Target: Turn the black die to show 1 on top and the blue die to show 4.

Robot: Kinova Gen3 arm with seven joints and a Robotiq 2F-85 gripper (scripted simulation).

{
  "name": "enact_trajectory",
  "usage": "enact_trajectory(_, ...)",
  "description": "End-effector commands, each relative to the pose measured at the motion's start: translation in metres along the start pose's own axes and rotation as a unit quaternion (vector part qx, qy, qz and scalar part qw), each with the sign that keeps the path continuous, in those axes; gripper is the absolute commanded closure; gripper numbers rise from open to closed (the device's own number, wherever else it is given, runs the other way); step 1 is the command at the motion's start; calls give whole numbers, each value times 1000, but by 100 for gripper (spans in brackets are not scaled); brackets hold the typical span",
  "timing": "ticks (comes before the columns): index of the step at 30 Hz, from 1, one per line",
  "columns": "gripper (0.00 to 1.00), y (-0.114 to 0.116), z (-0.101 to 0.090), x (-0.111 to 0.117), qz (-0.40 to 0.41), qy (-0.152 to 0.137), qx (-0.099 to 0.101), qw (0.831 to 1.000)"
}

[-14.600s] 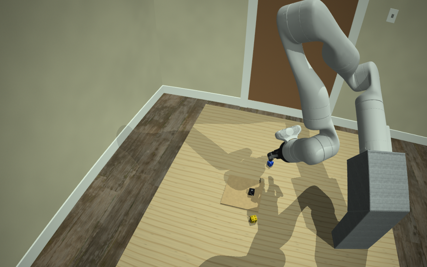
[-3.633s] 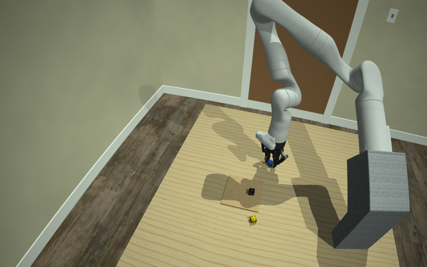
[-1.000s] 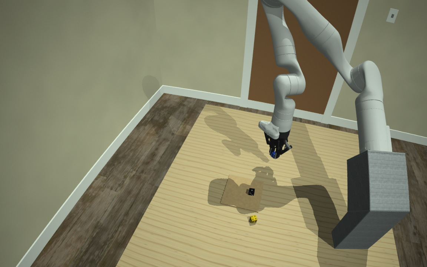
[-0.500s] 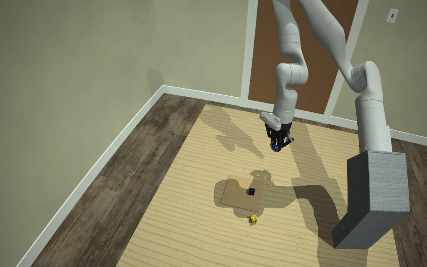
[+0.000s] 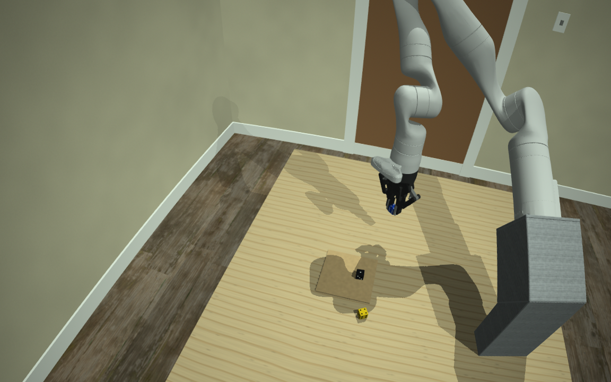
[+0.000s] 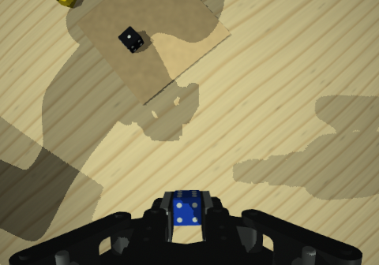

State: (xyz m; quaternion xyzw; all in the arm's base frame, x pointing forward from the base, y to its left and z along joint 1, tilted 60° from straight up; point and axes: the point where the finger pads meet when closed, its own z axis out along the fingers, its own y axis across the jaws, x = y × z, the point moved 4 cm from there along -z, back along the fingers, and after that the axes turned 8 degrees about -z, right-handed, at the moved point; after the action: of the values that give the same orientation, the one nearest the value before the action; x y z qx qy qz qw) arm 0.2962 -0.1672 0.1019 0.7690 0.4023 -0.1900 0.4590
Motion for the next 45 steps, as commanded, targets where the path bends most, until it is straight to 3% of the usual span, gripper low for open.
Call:
enact_trajectory(1, 85, 0, -1, 1, 0, 1, -1, 1000)
enact_trajectory(11, 85, 1, 0, 3, -4, 1, -2, 1000)
enact_trajectory(21, 85, 8, 0, 24, -41, 1, -9, 999)
enact_trajectory(33, 85, 22, 1, 96, -170, -1, -23, 985)
enact_trajectory(45, 85, 18, -2, 161, -288, -2, -16, 958)
